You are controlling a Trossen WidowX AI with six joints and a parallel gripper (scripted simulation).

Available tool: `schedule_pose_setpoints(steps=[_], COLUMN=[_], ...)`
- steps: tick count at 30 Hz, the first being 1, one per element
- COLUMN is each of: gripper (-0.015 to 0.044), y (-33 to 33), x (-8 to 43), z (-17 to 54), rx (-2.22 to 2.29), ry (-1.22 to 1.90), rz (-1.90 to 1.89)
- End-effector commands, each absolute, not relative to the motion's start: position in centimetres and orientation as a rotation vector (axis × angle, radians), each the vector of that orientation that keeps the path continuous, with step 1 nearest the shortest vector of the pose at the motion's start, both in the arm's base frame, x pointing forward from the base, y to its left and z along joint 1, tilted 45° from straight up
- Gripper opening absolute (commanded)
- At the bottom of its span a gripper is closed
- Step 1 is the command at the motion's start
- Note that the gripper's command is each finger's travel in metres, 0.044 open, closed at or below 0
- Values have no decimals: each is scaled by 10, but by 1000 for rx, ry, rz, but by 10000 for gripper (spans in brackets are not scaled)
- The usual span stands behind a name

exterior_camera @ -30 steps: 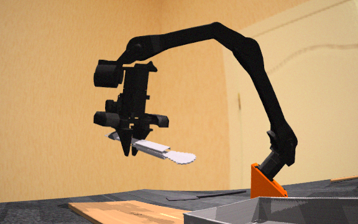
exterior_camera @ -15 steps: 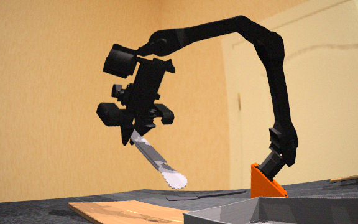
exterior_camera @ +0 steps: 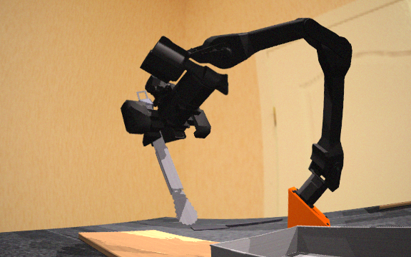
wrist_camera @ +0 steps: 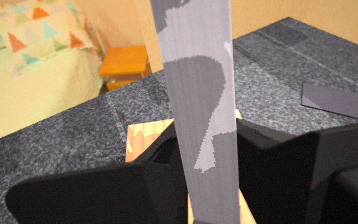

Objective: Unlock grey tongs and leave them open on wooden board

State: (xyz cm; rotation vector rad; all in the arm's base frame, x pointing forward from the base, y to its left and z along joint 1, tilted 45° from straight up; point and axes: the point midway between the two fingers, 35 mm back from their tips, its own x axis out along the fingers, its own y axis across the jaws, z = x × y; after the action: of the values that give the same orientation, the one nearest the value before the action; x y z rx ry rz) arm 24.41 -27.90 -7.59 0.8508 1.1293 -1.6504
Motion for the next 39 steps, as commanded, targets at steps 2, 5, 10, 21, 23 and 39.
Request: schedule_pose_setpoints(steps=[2,5,10,21,23,39], gripper=[-150,-150,-150,-150,-150,-150], y=[-281,-281,-281,-281,-281,-281], x=[246,246,246,246,246,246], z=[-61,-60,-60,-60,-60,-60], rx=[776,774,774,774,774,774], ry=[1004,999,999,999,999,999], rz=[-1689,-1690,-1690,-1690,-1690,-1690])
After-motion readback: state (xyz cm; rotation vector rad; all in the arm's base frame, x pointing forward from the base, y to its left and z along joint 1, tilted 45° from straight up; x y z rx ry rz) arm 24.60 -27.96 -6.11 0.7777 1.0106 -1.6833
